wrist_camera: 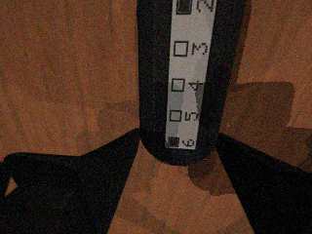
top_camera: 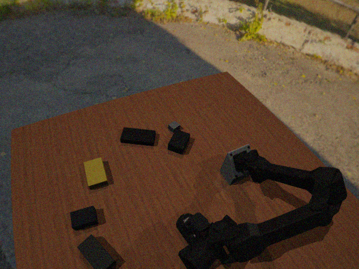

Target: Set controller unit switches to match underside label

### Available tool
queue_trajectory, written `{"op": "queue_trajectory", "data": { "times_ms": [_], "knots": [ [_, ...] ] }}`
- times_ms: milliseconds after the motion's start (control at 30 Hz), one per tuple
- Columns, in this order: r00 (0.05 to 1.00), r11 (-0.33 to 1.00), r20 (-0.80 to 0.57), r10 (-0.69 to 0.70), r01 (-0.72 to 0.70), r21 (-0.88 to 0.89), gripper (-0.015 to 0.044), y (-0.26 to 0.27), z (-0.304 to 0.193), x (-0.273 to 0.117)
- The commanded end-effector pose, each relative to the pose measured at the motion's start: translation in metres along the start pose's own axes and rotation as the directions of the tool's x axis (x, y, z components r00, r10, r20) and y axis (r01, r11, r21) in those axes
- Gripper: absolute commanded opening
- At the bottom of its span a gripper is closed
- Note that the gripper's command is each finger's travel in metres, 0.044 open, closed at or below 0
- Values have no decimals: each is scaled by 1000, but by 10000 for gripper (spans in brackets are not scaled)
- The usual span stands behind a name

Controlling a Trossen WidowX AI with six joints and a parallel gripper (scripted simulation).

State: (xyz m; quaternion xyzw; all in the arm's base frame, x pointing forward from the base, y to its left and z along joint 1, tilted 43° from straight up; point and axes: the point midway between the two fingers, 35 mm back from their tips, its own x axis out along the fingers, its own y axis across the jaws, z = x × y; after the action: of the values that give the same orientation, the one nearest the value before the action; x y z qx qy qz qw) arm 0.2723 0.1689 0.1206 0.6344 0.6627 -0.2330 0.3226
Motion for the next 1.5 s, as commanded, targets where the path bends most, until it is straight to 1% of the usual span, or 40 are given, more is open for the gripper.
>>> {"op": "queue_trajectory", "data": {
  "times_ms": [0, 1467],
  "knots": [
    [1000, 1000, 2, 4, -4, -3, 336, 1, 1, -2],
    [1000, 1000, 4, 4, -4, -3, 336, 1, 16, -34]
  ]
}}
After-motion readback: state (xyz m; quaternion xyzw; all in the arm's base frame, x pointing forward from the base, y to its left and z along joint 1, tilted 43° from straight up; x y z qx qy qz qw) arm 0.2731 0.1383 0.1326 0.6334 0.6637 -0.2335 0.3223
